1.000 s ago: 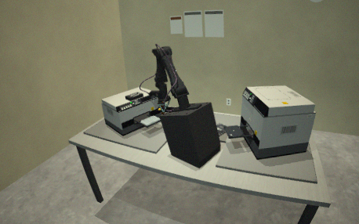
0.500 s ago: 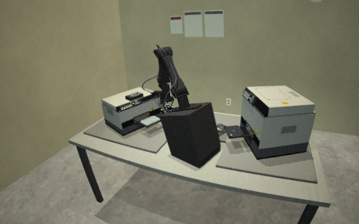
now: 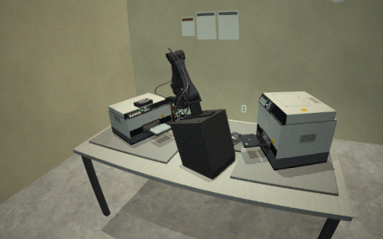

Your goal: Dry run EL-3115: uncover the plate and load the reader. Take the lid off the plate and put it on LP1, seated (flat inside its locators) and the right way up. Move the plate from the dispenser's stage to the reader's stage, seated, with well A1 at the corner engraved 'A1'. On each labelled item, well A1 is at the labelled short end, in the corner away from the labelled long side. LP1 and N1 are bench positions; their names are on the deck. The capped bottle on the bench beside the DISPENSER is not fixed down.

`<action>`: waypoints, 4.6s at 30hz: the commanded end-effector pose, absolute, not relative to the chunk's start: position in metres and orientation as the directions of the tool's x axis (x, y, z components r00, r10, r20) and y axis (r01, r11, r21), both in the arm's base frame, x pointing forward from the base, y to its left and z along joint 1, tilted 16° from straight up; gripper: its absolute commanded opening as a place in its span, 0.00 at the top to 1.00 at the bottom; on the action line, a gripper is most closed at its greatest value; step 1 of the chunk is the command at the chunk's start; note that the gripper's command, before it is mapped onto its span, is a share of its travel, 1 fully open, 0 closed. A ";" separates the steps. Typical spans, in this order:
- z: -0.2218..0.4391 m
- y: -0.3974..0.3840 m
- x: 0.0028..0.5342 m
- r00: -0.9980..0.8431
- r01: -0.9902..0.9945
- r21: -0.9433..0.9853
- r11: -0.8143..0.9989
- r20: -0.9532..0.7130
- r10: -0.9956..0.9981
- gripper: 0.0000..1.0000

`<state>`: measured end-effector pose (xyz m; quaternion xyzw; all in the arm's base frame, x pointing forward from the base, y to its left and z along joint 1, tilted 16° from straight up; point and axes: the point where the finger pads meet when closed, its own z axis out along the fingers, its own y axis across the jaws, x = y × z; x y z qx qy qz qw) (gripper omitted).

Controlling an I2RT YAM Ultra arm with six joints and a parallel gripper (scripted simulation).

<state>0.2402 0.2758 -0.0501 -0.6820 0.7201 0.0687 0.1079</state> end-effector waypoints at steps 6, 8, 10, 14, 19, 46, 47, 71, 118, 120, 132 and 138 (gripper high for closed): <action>-0.042 0.280 0.249 -0.137 -0.987 -0.038 0.154 -0.292 -0.947 0.15; -0.056 0.271 0.246 -0.167 -0.984 -0.010 0.176 -0.264 -0.950 0.15; -0.060 0.265 0.247 -0.192 -0.980 0.001 0.198 -0.259 -0.947 0.15; -0.043 0.273 0.259 -0.226 -0.970 -0.017 0.242 -0.303 -0.926 0.15; -0.064 0.257 0.256 -0.293 -0.955 0.028 0.296 -0.261 -0.920 0.15; -0.079 0.231 0.273 -0.536 -0.843 0.100 0.529 -0.244 -0.808 0.15; -0.068 0.235 0.279 -0.539 -0.839 0.091 0.537 -0.272 -0.797 0.15; -0.082 0.208 0.296 -0.767 -0.637 0.171 0.752 -0.235 -0.597 0.15; -0.090 0.222 0.305 -0.819 -0.567 0.182 0.803 -0.230 -0.526 0.15; -0.093 0.224 0.305 -0.816 -0.571 0.181 0.801 -0.230 -0.530 0.15; -0.105 0.230 0.309 -0.816 -0.572 0.182 0.800 -0.230 -0.531 0.15; -0.114 0.231 0.310 -0.819 -0.568 0.181 0.803 -0.230 -0.527 0.15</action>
